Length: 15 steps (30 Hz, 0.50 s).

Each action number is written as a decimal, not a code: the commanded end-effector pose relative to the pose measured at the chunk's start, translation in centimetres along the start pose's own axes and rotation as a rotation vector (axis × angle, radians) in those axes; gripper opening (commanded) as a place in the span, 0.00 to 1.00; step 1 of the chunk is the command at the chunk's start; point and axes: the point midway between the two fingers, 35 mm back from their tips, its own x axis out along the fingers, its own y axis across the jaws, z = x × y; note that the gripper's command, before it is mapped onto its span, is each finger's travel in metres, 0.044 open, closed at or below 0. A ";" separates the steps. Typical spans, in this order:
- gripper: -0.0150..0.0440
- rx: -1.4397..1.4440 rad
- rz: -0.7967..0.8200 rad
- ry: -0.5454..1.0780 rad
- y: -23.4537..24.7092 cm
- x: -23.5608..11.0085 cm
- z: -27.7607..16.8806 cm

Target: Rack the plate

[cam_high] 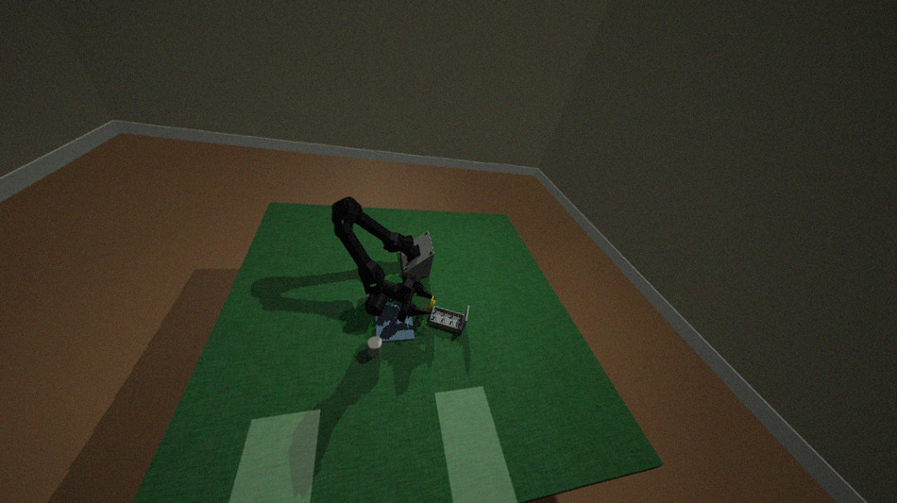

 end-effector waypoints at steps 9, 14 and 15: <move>0.25 -0.002 -0.001 -0.002 0.1 1.5 0.2; 0.25 -0.006 -0.003 -0.003 0.1 1.8 0.2; 0.25 -0.009 -0.004 -0.005 0.1 2.2 0.3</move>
